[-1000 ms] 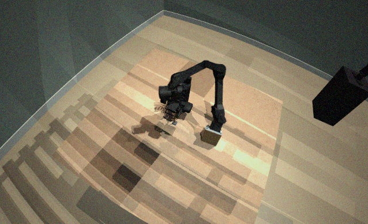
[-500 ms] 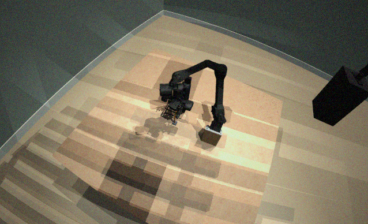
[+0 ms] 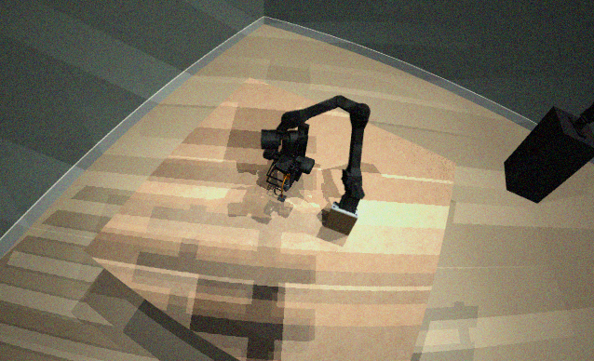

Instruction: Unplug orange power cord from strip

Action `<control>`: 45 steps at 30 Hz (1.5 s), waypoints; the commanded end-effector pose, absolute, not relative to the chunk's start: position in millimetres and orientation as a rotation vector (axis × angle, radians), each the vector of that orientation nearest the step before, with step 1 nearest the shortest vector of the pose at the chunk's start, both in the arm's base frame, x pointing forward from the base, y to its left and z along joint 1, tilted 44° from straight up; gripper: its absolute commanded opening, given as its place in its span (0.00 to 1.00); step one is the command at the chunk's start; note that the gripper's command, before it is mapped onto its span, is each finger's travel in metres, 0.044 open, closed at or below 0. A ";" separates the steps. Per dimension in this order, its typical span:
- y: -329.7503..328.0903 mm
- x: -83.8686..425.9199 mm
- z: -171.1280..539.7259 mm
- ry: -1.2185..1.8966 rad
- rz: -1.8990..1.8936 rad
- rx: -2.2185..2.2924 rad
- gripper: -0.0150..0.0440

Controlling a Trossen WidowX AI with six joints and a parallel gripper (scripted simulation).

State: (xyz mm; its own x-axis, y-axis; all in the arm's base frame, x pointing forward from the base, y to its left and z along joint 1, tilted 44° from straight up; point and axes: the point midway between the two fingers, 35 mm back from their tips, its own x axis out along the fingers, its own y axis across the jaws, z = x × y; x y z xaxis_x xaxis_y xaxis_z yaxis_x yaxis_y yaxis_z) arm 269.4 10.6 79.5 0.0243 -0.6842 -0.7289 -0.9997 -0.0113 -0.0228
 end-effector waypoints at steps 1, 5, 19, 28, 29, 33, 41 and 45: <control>8.4 269.3 84.2 1.709 0.729 -1.759 0.53; 8.2 269.3 84.0 1.709 0.729 -1.759 0.53; 2.3 269.3 76.1 1.714 0.734 -1.752 0.44; 2.3 269.3 76.1 1.714 0.734 -1.752 0.27; 2.3 269.3 76.1 1.714 0.734 -1.752 0.26; 4.2 269.6 74.4 1.713 0.734 -1.752 0.25; 13.7 271.1 66.0 1.711 0.735 -1.752 0.25; 18.7 271.6 61.6 1.710 0.736 -1.752 0.25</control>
